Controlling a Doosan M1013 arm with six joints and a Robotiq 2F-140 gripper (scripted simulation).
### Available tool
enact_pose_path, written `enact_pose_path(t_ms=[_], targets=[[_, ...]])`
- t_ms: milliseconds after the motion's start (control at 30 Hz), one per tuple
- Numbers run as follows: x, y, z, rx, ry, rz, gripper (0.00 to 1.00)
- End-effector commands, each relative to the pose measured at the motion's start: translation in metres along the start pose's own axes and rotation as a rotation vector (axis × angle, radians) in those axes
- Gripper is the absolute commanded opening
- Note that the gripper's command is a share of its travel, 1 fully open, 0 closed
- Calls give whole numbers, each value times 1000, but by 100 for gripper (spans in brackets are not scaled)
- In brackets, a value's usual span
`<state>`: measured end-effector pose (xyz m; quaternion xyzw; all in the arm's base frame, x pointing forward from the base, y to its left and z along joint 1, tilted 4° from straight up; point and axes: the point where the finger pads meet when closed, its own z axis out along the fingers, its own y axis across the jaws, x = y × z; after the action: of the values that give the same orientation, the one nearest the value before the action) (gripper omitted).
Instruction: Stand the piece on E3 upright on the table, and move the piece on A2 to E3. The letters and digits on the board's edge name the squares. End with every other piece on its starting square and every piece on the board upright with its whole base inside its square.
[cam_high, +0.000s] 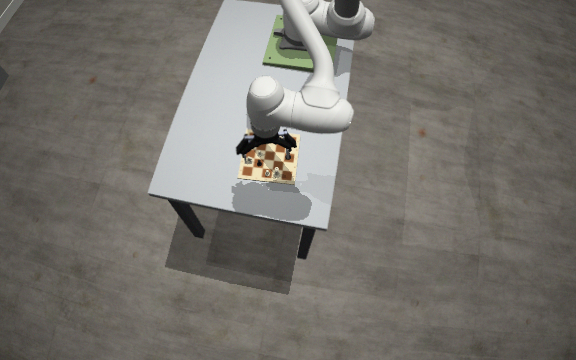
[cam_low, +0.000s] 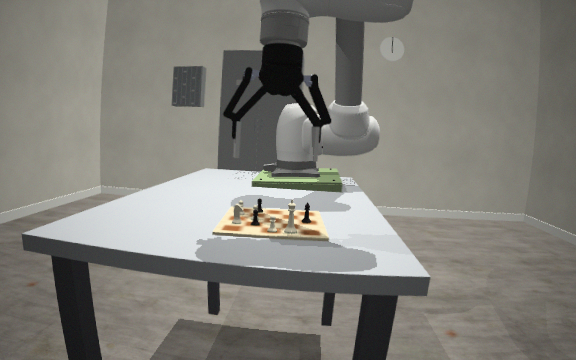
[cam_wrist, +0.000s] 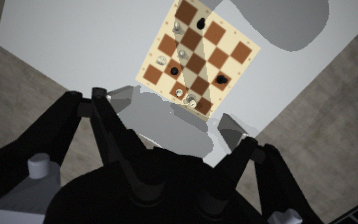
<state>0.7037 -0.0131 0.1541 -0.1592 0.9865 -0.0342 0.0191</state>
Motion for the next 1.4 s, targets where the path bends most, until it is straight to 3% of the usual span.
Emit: enact_pose_path(t_ms=[0,267,333,367,533,567,1367], targets=[[0,0,8,-7,-4,-279,100],[0,1,22,8,1,-787,100],[0,1,22,8,1,-787,100],[0,1,23,5,-1,-963,100],[0,1,24,-8,-11,-1182,100],[0,1,24,-8,-11,-1182,20],[0,1,24,-8,-11,-1182,20]])
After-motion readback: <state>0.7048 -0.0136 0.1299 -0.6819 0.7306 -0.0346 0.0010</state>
